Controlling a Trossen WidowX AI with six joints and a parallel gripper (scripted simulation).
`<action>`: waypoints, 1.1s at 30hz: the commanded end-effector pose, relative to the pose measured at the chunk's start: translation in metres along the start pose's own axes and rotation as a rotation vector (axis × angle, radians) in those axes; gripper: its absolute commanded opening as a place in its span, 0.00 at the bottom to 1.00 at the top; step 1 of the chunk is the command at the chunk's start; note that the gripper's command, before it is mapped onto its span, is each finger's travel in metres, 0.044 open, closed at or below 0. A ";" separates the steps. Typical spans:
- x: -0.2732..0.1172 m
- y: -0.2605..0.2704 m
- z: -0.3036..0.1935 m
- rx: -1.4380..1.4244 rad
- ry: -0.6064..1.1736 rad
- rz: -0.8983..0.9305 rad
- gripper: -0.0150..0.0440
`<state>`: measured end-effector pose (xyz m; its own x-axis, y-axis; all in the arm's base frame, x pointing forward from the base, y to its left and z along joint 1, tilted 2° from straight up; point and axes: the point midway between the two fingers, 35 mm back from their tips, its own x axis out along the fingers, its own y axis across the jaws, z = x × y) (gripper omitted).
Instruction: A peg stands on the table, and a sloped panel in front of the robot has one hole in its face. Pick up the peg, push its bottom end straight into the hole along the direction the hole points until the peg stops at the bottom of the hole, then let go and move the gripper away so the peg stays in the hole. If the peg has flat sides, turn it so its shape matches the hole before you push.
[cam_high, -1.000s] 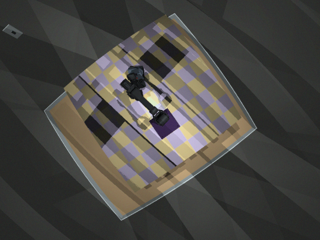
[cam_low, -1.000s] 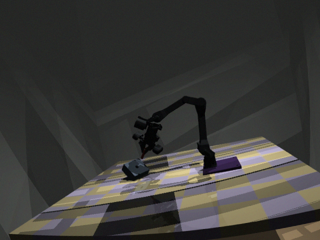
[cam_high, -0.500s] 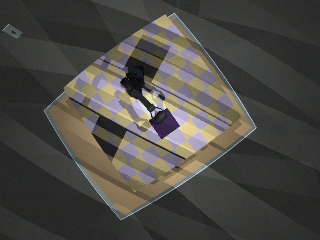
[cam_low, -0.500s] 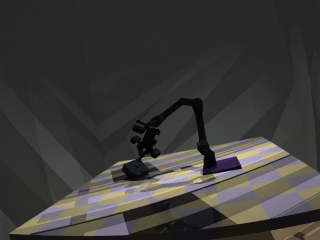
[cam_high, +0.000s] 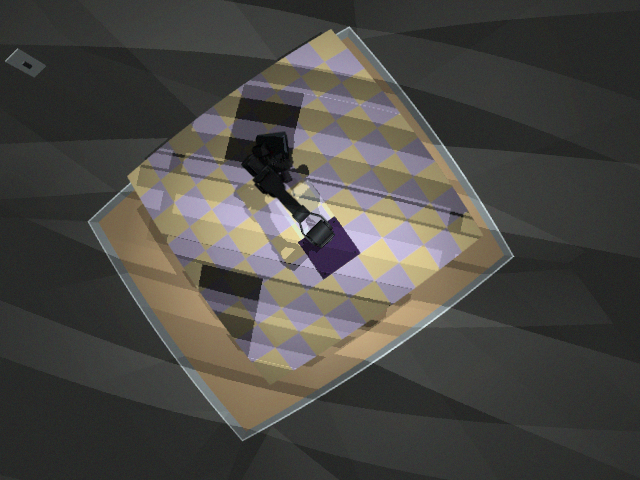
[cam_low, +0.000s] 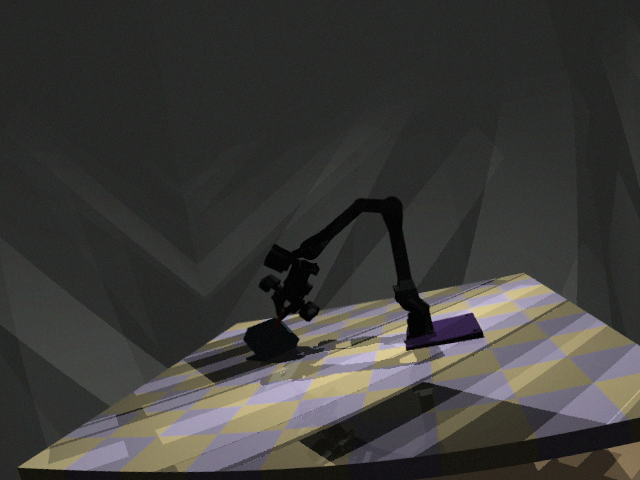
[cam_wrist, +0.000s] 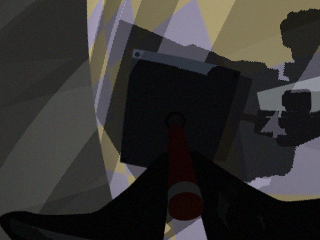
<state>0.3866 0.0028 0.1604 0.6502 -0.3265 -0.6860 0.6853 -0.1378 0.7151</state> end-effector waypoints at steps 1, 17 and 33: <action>0.003 -0.001 0.000 -0.002 0.002 -0.002 0.25; 0.021 -0.001 0.000 0.001 0.001 0.000 0.25; 0.020 0.000 0.000 0.003 0.000 0.001 0.25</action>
<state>0.3987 -0.0033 0.1468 0.6506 -0.3260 -0.6858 0.6847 -0.1386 0.7155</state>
